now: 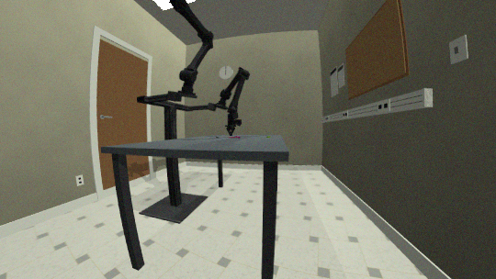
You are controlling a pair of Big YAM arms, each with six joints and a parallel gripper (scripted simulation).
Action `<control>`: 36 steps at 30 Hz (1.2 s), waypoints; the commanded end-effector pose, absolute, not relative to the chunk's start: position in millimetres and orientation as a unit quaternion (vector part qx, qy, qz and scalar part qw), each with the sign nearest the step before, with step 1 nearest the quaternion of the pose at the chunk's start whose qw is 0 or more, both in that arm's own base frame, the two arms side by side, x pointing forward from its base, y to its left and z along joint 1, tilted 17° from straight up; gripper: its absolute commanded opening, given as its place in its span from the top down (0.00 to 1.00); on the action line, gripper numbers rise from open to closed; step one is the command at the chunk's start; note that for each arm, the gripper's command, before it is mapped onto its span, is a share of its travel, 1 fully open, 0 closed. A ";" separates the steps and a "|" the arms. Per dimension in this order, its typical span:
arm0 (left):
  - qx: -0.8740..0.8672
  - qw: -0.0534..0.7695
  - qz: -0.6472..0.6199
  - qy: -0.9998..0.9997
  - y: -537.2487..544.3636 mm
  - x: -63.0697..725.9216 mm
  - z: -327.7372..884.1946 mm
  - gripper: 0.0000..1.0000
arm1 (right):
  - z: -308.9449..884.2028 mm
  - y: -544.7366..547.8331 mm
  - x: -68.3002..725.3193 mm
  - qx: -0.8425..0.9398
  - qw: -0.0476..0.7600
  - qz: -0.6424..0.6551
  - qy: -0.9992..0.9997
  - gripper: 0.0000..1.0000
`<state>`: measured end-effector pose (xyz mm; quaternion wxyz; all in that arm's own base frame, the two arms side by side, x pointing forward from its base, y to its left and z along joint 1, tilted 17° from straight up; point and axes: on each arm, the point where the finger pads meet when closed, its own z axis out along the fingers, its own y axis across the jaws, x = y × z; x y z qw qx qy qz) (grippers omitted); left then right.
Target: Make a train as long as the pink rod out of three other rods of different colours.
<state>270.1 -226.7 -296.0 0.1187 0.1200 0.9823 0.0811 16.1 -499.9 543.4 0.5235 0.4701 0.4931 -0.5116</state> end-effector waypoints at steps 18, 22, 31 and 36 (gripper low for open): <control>0.123 0.126 0.072 0.982 -239.9 272.2 -286.3 0.96 | 566.7 -491.1 5.1 0.463 0.535 -0.529 0.468 0.00; 0.123 0.126 0.072 0.982 -239.6 271.6 -286.3 0.96 | 566.7 -491.1 5.1 0.463 0.535 -0.529 0.468 0.00; 0.123 0.126 0.072 0.982 -239.0 272.0 -286.3 0.96 | 566.7 -491.1 5.1 0.463 0.535 -0.529 0.468 0.00; 0.123 0.126 0.072 0.982 -239.0 272.0 -286.3 0.96 | 566.7 -491.1 5.1 0.463 0.535 -0.529 0.468 0.00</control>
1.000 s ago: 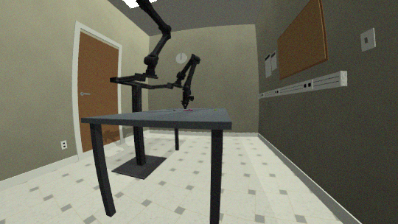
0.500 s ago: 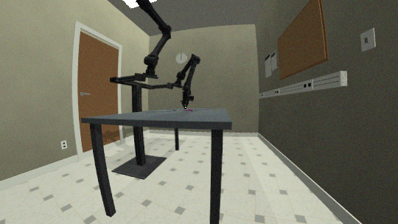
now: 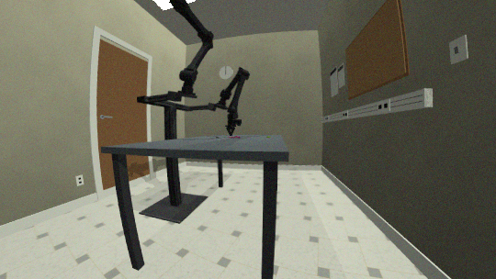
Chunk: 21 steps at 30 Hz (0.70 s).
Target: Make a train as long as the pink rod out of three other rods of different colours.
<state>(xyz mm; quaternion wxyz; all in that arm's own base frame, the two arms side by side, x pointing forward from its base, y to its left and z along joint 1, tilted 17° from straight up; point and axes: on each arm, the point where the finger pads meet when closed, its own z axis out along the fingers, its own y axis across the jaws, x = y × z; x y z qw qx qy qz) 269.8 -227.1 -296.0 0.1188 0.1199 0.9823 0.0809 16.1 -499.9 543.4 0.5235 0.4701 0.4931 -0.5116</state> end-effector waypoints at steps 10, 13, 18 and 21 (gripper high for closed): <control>0.123 0.126 0.072 0.982 -239.0 271.9 -286.3 0.96 | 566.7 -491.1 5.1 0.463 0.535 -0.529 0.468 0.00; 0.123 0.126 0.072 0.982 -239.0 271.6 -286.4 0.96 | 566.7 -491.1 5.1 0.463 0.535 -0.529 0.468 0.00; 0.124 0.127 0.071 0.982 -238.9 270.6 -286.4 0.96 | 566.7 -491.1 5.1 0.463 0.535 -0.529 0.468 0.00; 0.124 0.127 0.071 0.982 -238.5 270.1 -286.4 0.96 | 566.7 -491.1 5.1 0.463 0.535 -0.529 0.468 0.00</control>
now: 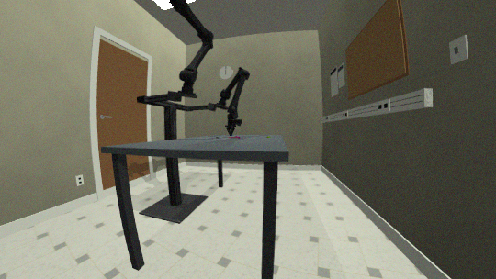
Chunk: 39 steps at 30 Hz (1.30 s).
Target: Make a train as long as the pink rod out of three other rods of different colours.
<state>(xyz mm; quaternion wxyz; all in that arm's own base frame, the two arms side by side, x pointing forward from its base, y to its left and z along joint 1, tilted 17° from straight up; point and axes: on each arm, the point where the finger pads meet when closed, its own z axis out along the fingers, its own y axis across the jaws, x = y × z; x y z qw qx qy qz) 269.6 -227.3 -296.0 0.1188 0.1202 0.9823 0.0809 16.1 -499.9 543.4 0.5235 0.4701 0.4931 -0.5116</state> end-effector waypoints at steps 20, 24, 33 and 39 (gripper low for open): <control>0.123 0.128 0.071 0.982 -237.9 270.0 -286.4 0.96 | 566.7 -491.1 5.1 0.463 0.535 -0.529 0.468 0.00; 0.123 0.128 0.071 0.982 -237.9 270.0 -286.4 0.96 | 566.7 -491.1 5.1 0.463 0.535 -0.529 0.468 0.00; 0.124 0.121 0.077 0.982 -230.4 269.4 -301.3 0.96 | 566.7 -491.1 5.1 0.463 0.535 -0.529 0.468 0.00; 0.119 0.120 0.078 0.982 -225.4 274.8 -307.1 0.96 | 566.7 -491.1 5.1 0.463 0.535 -0.529 0.468 0.00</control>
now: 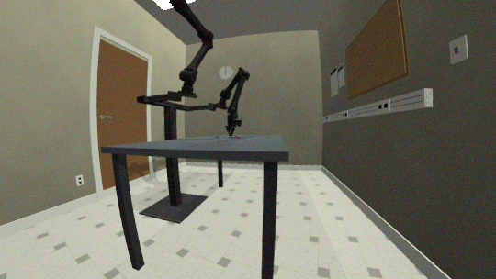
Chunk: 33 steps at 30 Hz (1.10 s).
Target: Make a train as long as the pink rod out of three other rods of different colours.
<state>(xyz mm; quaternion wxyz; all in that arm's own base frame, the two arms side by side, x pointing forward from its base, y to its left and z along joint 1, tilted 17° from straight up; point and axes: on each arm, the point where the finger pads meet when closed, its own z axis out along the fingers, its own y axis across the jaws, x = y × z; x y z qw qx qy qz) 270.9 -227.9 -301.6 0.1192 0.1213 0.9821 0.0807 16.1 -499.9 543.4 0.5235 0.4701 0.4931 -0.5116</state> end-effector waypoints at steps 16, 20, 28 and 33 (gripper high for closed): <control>0.120 0.122 0.076 0.982 -226.6 274.6 -308.6 0.96 | 566.7 -491.1 5.1 0.463 0.535 -0.529 0.468 0.00; 0.120 0.122 0.076 0.982 -226.6 274.6 -308.6 0.96 | 566.7 -491.1 5.1 0.463 0.535 -0.529 0.468 0.00; 0.120 0.122 0.076 0.982 -226.6 274.6 -308.6 0.96 | 566.7 -491.1 5.1 0.463 0.535 -0.529 0.468 0.00; 0.120 0.122 0.076 0.982 -226.6 274.6 -308.6 0.96 | 566.7 -491.1 5.1 0.463 0.535 -0.529 0.468 0.00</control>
